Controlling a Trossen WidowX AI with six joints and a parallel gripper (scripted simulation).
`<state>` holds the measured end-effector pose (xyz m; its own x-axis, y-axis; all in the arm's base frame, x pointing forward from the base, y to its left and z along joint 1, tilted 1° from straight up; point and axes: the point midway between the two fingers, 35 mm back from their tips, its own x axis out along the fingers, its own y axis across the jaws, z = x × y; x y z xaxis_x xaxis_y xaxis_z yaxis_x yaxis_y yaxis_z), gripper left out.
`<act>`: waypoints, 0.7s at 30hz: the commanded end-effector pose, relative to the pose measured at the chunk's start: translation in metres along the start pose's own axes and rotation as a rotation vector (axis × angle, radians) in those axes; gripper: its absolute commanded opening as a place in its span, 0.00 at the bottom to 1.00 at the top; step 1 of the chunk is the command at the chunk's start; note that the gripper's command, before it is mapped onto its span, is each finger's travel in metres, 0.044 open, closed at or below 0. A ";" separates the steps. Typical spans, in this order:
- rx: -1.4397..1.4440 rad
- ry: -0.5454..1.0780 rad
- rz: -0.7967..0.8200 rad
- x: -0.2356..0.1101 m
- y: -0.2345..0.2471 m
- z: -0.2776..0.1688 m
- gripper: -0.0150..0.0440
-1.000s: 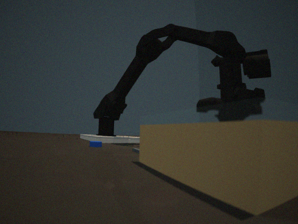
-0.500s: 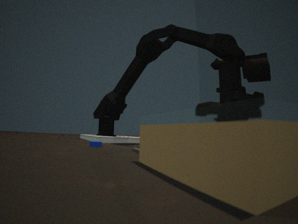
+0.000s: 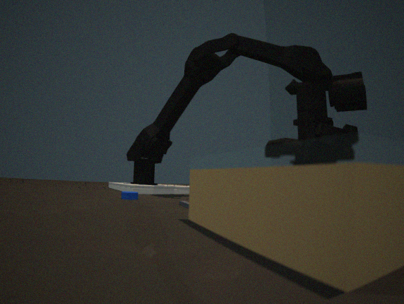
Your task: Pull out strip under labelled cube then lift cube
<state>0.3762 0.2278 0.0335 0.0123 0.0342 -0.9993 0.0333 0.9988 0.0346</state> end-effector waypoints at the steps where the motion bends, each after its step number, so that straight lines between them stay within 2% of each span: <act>1: 0.003 -0.001 -0.001 0.001 0.000 0.000 0.25; 21: 0.003 -0.001 -0.001 0.003 0.000 0.000 0.25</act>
<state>0.3760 0.2277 0.0322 0.0112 0.0336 -0.9994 0.0334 0.9989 0.0339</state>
